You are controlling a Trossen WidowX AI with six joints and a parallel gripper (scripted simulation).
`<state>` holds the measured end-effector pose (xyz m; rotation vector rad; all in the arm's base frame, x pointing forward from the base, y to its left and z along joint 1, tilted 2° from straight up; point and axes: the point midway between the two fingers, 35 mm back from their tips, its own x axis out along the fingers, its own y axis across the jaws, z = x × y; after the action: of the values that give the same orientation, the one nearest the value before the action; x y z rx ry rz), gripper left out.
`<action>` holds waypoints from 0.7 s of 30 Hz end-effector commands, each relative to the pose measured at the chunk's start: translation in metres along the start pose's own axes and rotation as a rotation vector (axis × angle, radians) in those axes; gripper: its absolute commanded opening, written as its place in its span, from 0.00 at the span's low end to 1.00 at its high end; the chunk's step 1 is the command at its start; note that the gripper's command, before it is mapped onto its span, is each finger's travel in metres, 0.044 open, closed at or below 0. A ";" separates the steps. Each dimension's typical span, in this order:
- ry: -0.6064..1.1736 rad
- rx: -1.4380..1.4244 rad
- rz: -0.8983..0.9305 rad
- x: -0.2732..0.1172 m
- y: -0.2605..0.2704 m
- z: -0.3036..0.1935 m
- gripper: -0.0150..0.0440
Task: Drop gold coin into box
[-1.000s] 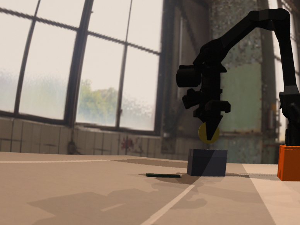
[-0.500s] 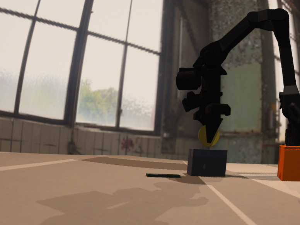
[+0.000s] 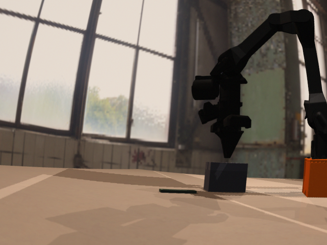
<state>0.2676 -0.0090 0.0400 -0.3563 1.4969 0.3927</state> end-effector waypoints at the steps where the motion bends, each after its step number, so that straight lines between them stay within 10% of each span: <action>1: 0.000 0.000 -0.001 0.000 0.000 0.000 0.52; 10: 0.000 0.000 -0.001 0.000 0.000 0.000 0.53; 21: 0.004 0.001 0.002 -0.040 0.001 -0.002 1.00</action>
<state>0.2627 -0.0093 0.0604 -0.3512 1.5166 0.3967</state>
